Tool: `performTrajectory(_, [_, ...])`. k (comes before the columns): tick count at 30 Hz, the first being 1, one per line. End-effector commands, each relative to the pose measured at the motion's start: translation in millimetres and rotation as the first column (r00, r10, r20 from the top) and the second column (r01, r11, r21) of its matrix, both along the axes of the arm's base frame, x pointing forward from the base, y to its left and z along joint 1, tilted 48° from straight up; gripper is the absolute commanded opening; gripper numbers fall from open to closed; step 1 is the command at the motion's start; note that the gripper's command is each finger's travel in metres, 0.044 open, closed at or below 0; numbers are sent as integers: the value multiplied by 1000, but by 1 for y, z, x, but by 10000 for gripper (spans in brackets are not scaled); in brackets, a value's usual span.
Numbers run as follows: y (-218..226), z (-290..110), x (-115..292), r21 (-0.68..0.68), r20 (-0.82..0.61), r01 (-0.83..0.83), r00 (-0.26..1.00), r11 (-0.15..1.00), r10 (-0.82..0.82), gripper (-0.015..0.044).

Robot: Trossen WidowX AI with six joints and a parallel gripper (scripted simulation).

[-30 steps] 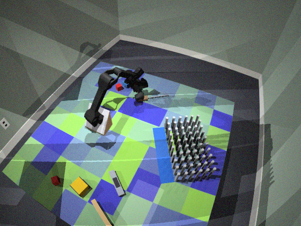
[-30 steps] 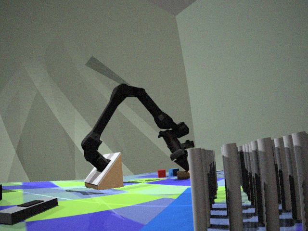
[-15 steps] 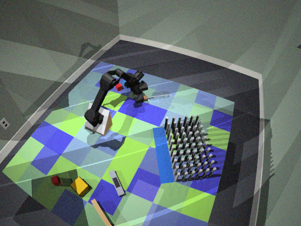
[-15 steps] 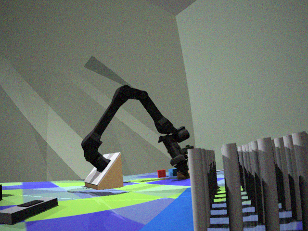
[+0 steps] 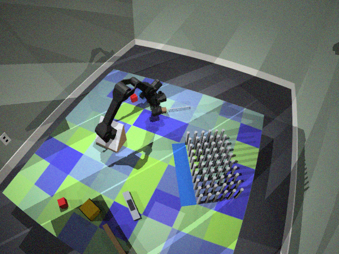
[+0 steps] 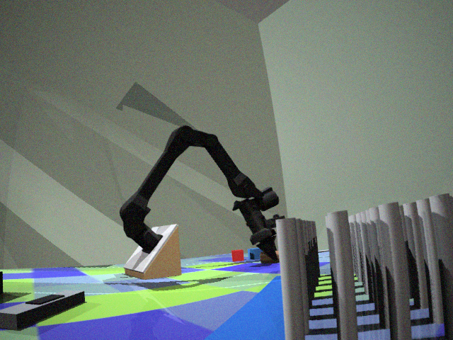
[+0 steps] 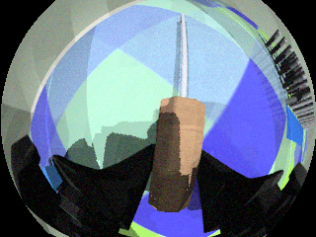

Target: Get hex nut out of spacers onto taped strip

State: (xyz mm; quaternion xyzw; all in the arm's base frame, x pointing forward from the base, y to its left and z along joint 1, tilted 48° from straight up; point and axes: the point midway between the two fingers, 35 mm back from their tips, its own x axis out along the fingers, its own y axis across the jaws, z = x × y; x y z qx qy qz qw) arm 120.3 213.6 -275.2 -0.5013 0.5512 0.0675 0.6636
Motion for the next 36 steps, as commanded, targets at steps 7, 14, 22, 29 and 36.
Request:
performTrajectory(7, [53,34,-2,10,0,1,1000,1000,-1,0])
performTrajectory(14, [89,70,-6,11,-1,2,1000,1000,-2,0])
performTrajectory(22, [121,115,-14,11,-2,3,1000,1000,-3,0])
performTrajectory(29, [121,129,-4,16,-5,4,1000,1000,-4,0])
performTrajectory(36, [116,166,26,29,-11,6,1000,1000,-5,0])
